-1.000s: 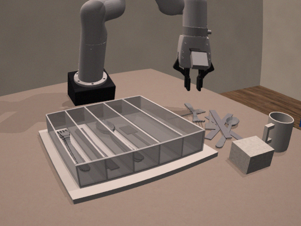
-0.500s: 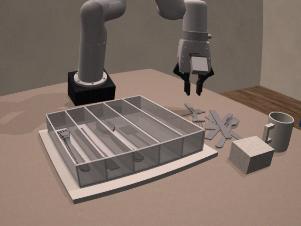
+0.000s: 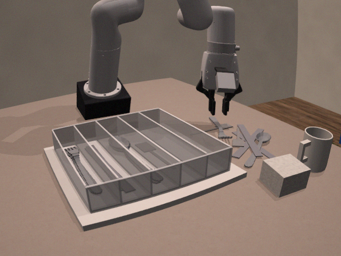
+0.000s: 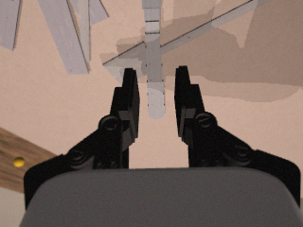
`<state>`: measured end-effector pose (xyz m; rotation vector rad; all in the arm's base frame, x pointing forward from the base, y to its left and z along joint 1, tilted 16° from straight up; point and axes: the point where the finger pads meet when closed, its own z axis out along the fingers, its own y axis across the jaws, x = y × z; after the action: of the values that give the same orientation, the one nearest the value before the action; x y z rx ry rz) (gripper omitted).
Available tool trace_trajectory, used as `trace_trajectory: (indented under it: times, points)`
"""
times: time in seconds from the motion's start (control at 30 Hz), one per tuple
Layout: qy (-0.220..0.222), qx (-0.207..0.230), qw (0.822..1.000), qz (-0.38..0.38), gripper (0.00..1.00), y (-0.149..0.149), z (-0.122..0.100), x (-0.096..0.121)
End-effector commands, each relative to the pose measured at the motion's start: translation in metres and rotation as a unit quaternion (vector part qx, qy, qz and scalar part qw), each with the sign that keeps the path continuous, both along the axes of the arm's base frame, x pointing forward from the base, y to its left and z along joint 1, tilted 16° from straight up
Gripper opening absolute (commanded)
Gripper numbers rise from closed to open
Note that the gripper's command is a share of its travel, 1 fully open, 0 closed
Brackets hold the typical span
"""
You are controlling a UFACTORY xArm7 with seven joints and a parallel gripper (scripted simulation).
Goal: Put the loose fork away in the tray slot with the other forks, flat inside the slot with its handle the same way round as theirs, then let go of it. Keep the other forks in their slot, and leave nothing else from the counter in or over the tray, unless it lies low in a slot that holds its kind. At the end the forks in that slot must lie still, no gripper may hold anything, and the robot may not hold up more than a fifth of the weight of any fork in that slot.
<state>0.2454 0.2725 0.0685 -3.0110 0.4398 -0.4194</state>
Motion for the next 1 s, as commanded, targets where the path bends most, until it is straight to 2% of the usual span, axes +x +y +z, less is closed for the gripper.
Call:
trace_trajectory:
  times: [0.0, 0.97]
  points:
    - [-0.002, 0.001, 1.0, 0.0, 0.3, 0.0013, -0.0044, 0.0024]
    - [-0.002, 0.001, 1.0, 0.0, 0.3, 0.0017, -0.0125, 0.0049]
